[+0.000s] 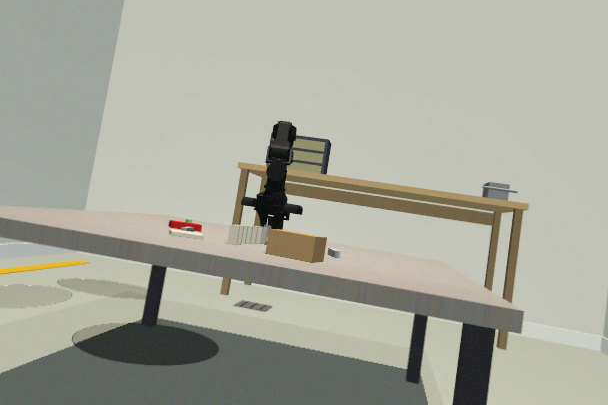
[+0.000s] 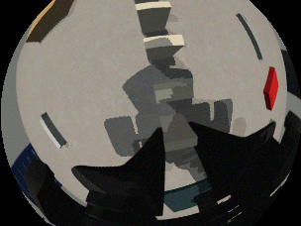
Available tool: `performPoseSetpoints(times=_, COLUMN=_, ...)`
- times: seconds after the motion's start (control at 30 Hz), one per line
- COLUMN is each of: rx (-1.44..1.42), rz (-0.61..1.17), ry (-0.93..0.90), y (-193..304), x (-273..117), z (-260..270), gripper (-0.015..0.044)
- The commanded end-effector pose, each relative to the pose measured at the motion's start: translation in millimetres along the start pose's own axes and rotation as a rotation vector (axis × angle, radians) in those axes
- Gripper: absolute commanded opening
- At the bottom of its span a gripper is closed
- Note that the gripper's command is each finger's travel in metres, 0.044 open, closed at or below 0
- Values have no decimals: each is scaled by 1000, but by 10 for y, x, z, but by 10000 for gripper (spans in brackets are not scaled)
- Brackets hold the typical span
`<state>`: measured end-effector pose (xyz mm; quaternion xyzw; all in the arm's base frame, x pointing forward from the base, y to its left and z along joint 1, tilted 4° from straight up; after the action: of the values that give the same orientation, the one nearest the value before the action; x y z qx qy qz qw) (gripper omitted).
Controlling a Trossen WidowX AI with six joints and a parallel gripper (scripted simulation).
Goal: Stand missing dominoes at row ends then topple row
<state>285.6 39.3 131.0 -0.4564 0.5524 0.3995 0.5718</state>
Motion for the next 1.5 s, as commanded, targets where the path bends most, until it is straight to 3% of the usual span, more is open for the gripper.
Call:
performPoseSetpoints(times=0.0, rx=-4, rz=0, ry=-6, y=4, x=12, z=3, gripper=107)
performPoseSetpoints(times=0.17, rx=-4, rz=0, ry=-6, y=4, x=12, z=3, gripper=107)
performPoseSetpoints(times=0.6, rx=-4, rz=0, ry=-6, y=4, x=12, z=3, gripper=440)
performPoseSetpoints(times=0.73, rx=-1, rz=-3, ry=-8, y=-14, x=-76, z=9, gripper=440)
performPoseSetpoints(times=1.03, rx=2, rz=-2, ry=-3, y=-14, x=-1212, z=-2, gripper=440)
performPoseSetpoints(times=1.17, rx=0, rz=0, ry=-1, y=2, x=-1288, z=-8, gripper=440)
performPoseSetpoints(times=1.27, rx=-144, rz=0, ry=-2, y=31, x=-1234, z=-8, gripper=361)
performPoseSetpoints(times=1.47, rx=-738, rz=0, ry=-4, y=163, x=-1002, z=-12, gripper=204)
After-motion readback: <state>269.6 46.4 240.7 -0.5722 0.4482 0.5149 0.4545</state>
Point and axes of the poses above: the point midway between the two fingers, 35 mm back from their tips, its own x axis out along the fingers, its own z axis across the jaws, y = z × x, the point moved 6 cm from there along -x, back along the fingers, and after that the axes turned 4 degrees about x, right-handed, at the moved point
